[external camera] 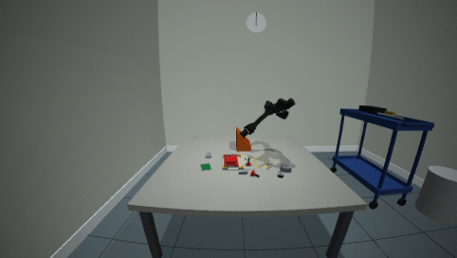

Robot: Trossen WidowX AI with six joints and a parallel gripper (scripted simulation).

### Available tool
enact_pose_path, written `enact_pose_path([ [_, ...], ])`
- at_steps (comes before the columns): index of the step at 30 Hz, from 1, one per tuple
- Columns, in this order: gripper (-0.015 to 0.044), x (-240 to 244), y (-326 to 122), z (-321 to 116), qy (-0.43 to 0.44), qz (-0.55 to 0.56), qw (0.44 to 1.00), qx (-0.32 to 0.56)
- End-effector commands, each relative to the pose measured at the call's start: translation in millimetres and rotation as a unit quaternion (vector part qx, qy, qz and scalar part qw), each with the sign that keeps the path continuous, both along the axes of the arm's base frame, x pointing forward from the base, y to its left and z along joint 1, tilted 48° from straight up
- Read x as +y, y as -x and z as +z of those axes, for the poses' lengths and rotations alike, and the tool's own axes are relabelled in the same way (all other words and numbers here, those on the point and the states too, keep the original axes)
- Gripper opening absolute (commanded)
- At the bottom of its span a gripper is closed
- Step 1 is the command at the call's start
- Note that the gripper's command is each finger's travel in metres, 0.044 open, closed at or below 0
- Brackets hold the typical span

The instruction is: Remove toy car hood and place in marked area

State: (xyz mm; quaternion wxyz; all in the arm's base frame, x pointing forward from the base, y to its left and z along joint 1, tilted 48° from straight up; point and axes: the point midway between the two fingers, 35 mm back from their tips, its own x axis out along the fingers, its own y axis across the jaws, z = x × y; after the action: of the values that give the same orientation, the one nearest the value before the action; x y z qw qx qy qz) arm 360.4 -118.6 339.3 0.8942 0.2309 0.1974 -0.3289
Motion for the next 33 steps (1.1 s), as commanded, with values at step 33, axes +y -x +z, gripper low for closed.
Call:
enact_pose_path([
  [33,0.0440,11,14,-387,-0.319,0.525,0.726,0.309],
])
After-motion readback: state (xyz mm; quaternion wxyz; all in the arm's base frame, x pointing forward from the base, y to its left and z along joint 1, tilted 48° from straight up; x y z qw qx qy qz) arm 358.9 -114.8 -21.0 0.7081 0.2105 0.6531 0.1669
